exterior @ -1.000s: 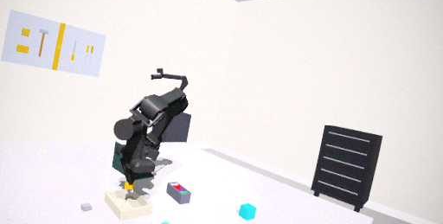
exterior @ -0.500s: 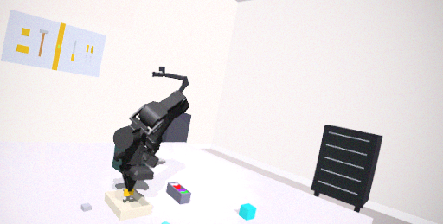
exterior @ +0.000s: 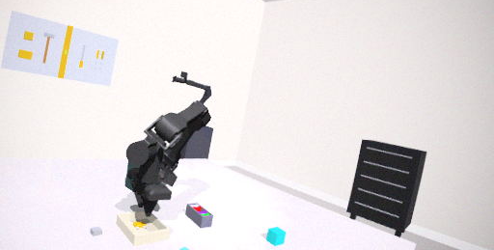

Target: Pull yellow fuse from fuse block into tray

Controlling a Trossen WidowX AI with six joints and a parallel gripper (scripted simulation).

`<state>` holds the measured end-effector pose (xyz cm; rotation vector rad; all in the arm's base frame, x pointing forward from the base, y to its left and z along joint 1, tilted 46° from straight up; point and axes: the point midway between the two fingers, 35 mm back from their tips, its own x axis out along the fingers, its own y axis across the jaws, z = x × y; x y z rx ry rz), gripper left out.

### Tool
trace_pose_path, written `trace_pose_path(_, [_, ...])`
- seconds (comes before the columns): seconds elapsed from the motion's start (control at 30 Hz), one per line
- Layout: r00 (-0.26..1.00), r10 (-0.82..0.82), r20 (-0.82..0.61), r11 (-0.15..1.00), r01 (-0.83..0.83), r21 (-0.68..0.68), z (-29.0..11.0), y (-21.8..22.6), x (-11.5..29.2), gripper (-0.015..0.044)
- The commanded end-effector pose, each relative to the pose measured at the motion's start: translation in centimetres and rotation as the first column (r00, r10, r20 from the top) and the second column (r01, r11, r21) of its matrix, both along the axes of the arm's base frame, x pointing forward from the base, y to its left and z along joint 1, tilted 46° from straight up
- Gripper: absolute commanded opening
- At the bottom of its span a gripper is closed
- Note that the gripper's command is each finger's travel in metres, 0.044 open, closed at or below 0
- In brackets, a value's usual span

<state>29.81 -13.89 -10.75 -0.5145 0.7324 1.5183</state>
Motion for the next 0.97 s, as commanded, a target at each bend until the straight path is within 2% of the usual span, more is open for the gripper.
trace_pose_path(0.0, [1.000, -0.002, 0.003, 1.000, 0.002, -0.003, 1.79, -1.89, 0.25, 0.0330])
trace_pose_path(0.93, [1.000, -0.009, 0.004, 1.000, 0.009, -0.002, 2.29, -2.36, 0.32, 0.0330])
